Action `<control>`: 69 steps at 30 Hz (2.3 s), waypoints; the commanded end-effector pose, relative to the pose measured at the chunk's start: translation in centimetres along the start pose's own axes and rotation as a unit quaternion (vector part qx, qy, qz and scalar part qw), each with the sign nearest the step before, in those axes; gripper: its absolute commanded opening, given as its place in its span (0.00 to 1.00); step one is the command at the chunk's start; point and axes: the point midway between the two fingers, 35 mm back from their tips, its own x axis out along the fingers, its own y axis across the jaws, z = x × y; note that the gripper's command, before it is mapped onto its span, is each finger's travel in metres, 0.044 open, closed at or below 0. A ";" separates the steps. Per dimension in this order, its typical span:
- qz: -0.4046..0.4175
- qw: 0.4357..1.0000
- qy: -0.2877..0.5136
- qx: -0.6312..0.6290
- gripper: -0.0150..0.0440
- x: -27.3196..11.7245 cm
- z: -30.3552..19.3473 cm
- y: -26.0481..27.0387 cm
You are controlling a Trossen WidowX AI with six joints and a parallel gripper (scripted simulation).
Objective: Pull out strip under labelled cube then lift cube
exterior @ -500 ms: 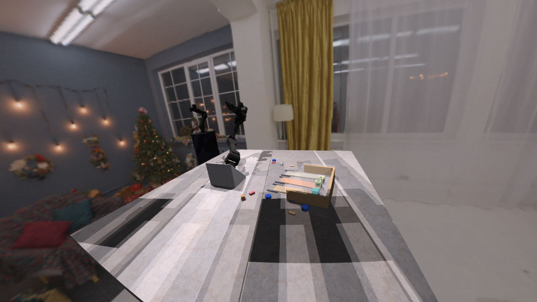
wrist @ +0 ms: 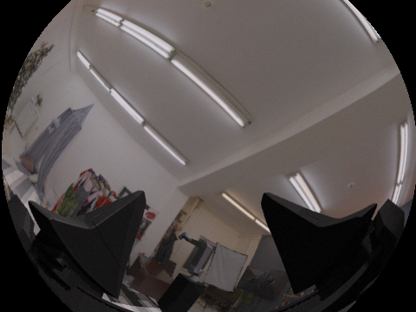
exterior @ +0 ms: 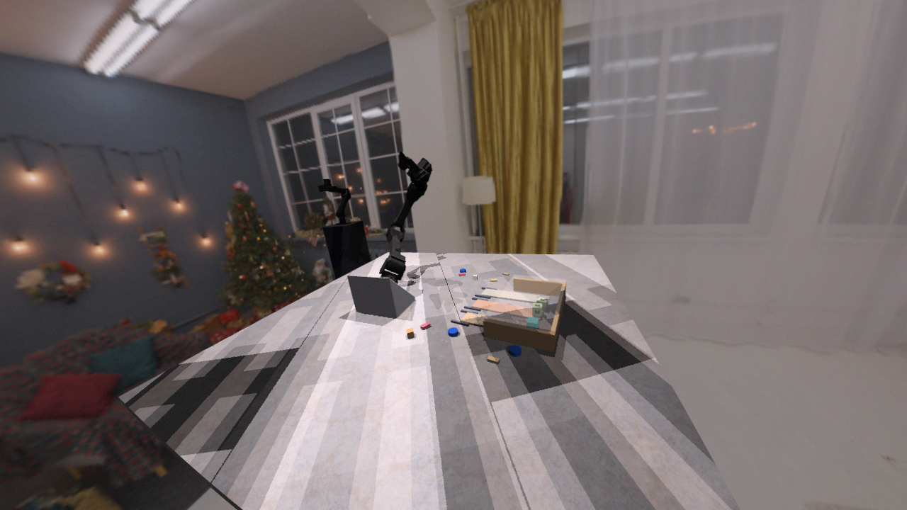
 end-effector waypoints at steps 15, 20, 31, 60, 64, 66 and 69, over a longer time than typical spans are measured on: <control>0.414 0.907 -0.050 0.064 0.93 7.4 2.2 28.3; 0.546 0.831 -0.020 0.106 0.93 6.6 -0.5 36.2; 0.797 0.541 0.123 0.238 0.93 -1.2 -10.5 47.4; 0.818 0.404 0.408 -0.025 0.25 -10.0 -10.4 56.8; 0.802 0.380 0.450 -0.098 0.25 -12.0 -11.0 57.5; 0.802 0.379 0.451 -0.102 0.25 -12.1 -11.0 57.6; 0.802 0.379 0.451 -0.102 0.25 -12.1 -11.0 57.6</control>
